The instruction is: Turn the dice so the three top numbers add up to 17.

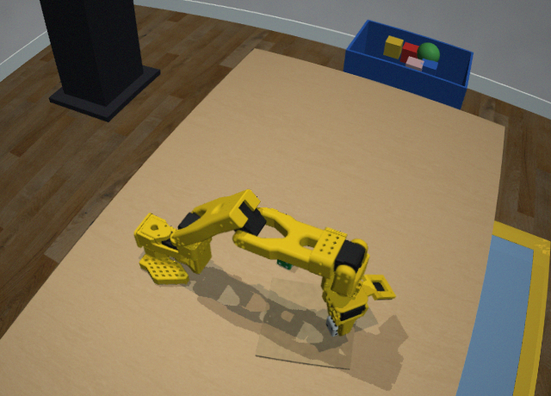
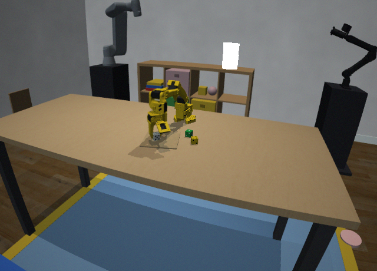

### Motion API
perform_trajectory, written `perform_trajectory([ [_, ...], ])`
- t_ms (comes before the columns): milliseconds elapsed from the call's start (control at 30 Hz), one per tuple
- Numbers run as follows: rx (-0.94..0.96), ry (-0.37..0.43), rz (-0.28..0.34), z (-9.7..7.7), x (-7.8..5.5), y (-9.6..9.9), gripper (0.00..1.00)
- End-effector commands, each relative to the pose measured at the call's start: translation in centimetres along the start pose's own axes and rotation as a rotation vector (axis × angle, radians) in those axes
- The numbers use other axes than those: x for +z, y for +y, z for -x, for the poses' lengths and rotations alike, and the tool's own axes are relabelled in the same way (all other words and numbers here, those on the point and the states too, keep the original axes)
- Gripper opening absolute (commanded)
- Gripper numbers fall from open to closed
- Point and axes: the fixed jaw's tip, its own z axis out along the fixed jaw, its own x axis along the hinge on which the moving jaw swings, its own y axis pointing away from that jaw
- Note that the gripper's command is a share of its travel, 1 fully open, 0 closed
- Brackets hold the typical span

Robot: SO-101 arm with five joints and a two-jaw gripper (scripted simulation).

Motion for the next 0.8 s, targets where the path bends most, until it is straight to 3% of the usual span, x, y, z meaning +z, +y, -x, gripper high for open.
perform_trajectory([
  [0,-0.020,-0.038,-0.040,0.69,-0.97,-0.31,0.00],
  [767,-0.020,-0.021,-0.022,0.51,-0.33,-0.12,0.00],
])
